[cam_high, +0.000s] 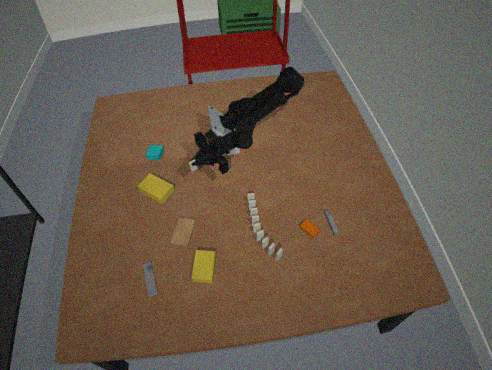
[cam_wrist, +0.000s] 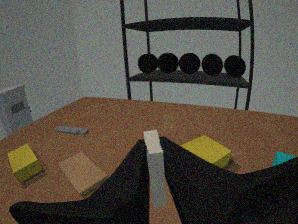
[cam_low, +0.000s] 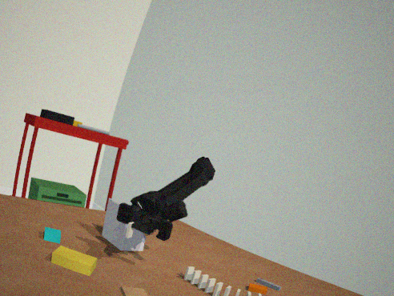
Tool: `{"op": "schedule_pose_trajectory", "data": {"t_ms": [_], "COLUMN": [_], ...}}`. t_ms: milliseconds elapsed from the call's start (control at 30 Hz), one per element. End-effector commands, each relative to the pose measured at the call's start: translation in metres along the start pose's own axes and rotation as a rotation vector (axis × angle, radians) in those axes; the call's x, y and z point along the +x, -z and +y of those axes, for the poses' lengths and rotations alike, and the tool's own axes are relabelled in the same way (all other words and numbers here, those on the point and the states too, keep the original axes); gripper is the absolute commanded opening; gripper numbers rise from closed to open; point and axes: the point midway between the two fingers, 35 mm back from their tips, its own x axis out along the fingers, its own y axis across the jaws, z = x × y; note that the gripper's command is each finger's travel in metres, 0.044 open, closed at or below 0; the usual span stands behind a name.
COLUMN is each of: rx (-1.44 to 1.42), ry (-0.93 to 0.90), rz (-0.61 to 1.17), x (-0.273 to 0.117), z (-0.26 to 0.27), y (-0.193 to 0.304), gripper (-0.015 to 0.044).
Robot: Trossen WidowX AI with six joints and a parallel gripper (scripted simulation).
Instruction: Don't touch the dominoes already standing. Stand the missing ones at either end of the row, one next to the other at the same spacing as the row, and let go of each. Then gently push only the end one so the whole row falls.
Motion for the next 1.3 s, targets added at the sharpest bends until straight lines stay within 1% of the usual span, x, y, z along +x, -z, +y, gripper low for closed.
{"op": "schedule_pose_trajectory", "data": {"t_ms": [0,667,1267], "rx": [0.039,0.039,0.045], "ry": [-0.025,-0.024,-0.008], "rz": [-0.044,-0.042,-0.015], "x": [-0.009,-0.009,-0.002], "z": [-0.001,0.0,0.009], "y": [-0.004,-0.002,0.051], "gripper": [0.0023,0.0023,0.0023]}}
